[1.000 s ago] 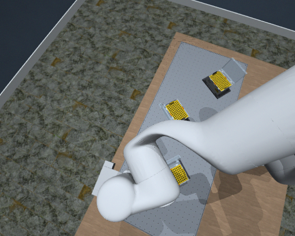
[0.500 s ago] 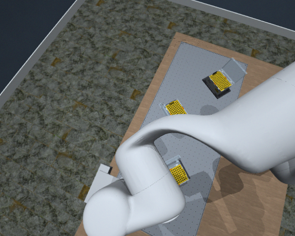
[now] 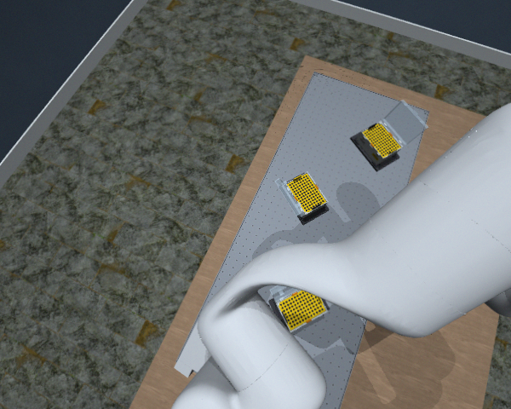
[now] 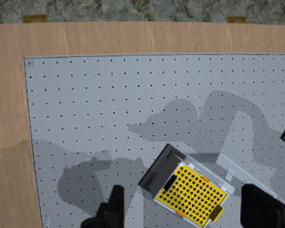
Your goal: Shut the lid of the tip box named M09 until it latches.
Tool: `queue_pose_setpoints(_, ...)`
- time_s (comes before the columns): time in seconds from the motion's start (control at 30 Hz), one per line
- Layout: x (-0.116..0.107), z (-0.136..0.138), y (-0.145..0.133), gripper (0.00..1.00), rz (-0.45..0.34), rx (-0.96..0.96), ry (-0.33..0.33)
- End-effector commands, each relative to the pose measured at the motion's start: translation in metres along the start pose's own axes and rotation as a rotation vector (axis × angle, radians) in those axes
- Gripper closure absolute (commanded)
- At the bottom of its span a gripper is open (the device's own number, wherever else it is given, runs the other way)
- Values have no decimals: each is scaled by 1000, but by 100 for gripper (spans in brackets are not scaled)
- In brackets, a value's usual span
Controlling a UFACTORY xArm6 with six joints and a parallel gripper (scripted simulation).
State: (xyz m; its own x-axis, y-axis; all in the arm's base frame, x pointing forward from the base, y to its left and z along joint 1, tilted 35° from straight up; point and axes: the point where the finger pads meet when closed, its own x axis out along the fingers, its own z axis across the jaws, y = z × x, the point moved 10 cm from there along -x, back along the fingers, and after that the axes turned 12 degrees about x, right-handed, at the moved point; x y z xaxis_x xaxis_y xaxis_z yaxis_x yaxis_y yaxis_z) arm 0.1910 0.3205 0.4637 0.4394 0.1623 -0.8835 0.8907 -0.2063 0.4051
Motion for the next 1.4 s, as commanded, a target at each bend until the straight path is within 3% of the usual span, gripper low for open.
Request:
queue_pose_setpoints(0.0, 7, -4, -14, 0, 4, 35, -41)
queue_pose_setpoints(0.13, 12, -4, -23, 0, 5, 45, -54)
queue_pose_setpoints(0.6, 43, -10, -91, 0, 107, 197, -216)
queue_pose_setpoints(0.7, 43, -9, -93, 0, 107, 197, -216)
queue_pose_setpoints(0.8, 50, -10, -113, 0, 179, 255, -255)
queue_pose_setpoints(0.87, 53, -8, -120, 0, 181, 257, -256)
queue_pose_setpoints(1.03, 62, -4, -153, 0, 298, 333, -278)
queue_pose_setpoints(1.37, 71, 6, -204, 0, 502, 451, -232)
